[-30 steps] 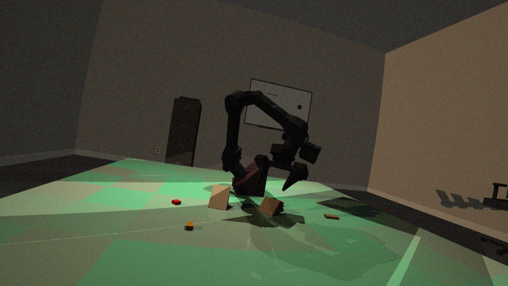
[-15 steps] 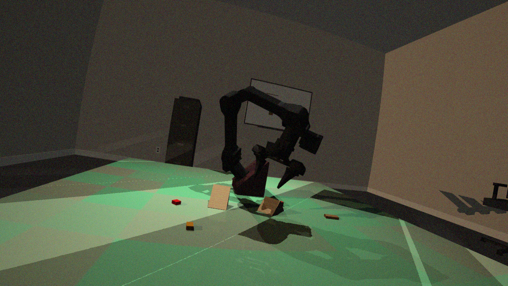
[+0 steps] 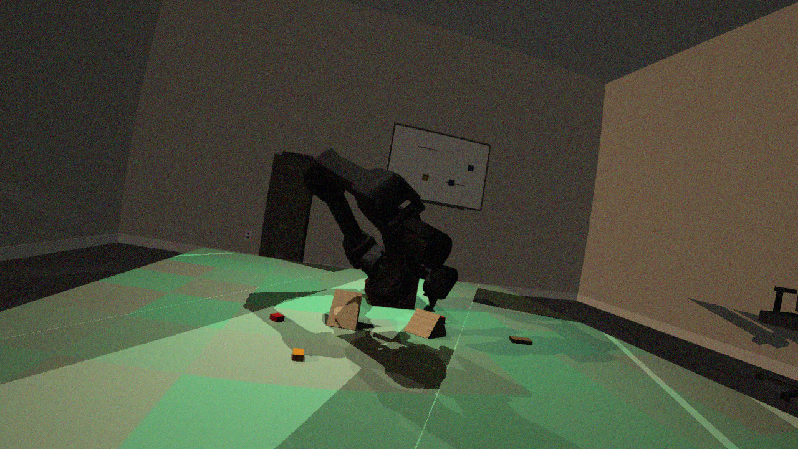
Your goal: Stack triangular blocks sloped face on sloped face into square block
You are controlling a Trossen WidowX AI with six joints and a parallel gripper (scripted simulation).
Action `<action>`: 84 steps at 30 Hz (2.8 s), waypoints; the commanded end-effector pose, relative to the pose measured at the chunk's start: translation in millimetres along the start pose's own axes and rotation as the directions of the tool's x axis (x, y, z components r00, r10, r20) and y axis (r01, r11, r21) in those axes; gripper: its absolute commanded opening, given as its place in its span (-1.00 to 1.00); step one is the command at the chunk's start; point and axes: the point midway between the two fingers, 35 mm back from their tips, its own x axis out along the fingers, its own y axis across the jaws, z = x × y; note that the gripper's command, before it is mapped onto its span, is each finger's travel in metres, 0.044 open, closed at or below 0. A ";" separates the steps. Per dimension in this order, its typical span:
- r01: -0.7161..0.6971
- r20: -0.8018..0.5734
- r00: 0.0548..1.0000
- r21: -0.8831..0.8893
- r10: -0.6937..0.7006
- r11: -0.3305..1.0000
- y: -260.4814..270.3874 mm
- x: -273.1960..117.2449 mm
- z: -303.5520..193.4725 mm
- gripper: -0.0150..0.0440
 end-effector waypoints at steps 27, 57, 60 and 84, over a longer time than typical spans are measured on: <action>-0.062 -0.091 0.994 -0.032 0.059 0.998 11.6 93.7 -8.2 1.00; -0.063 -0.094 0.994 -0.029 0.060 0.998 10.6 89.9 -9.9 -0.23; -0.064 -0.094 0.994 -0.029 0.061 0.998 11.2 79.9 -17.2 -0.49; -0.064 -0.099 0.993 -0.032 0.060 0.997 3.8 15.3 -73.0 -0.49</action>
